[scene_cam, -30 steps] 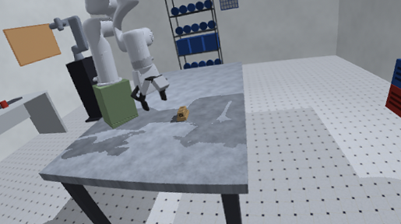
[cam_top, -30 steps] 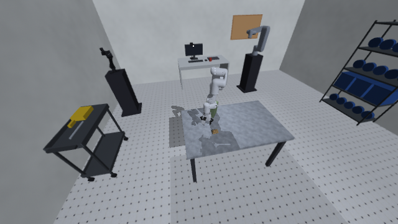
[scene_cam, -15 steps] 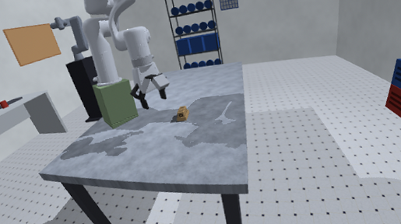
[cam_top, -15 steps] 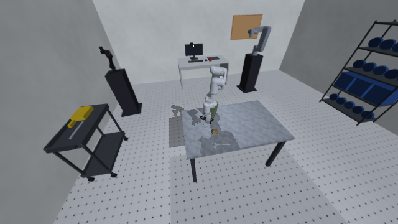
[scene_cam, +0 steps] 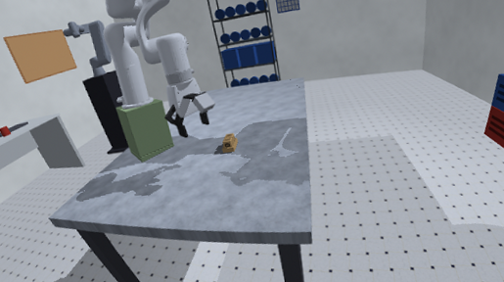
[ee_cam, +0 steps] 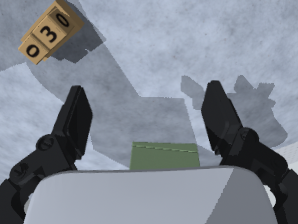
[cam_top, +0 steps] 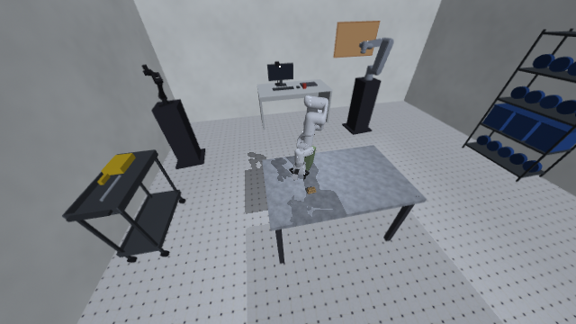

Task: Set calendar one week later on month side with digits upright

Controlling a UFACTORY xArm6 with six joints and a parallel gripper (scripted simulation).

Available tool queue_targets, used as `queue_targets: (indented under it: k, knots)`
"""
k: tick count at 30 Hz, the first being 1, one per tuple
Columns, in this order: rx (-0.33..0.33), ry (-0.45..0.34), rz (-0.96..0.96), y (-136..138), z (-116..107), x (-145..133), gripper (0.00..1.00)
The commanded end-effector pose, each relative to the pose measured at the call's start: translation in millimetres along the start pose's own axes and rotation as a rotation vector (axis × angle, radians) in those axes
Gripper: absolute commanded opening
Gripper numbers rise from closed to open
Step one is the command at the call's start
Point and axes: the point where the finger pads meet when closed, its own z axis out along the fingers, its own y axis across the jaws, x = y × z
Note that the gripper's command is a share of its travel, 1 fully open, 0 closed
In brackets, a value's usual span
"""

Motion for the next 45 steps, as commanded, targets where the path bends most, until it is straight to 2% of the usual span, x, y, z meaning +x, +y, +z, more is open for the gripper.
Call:
queue_targets:
  k: [1, 7, 22, 24, 26, 39, 42, 45]
  knots:
    - [0.000, 0.003, -0.084, -2, 0, 2, 1.00]
    - [0.000, 0.003, -0.196, -4, 0, 3, 1.00]
    - [-0.001, 0.003, -0.651, -12, 1, 6, 1.00]
    - [-0.001, 0.003, -0.651, -12, 1, 6, 1.00]
    - [-0.001, 0.003, -0.760, -14, 1, 6, 1.00]
    - [-0.001, 0.002, -1.105, -20, 2, 8, 1.00]
    - [-0.001, 0.002, -1.113, -20, 2, 8, 1.00]
    - [-0.002, 0.002, -1.246, -23, 2, 9, 1.00]
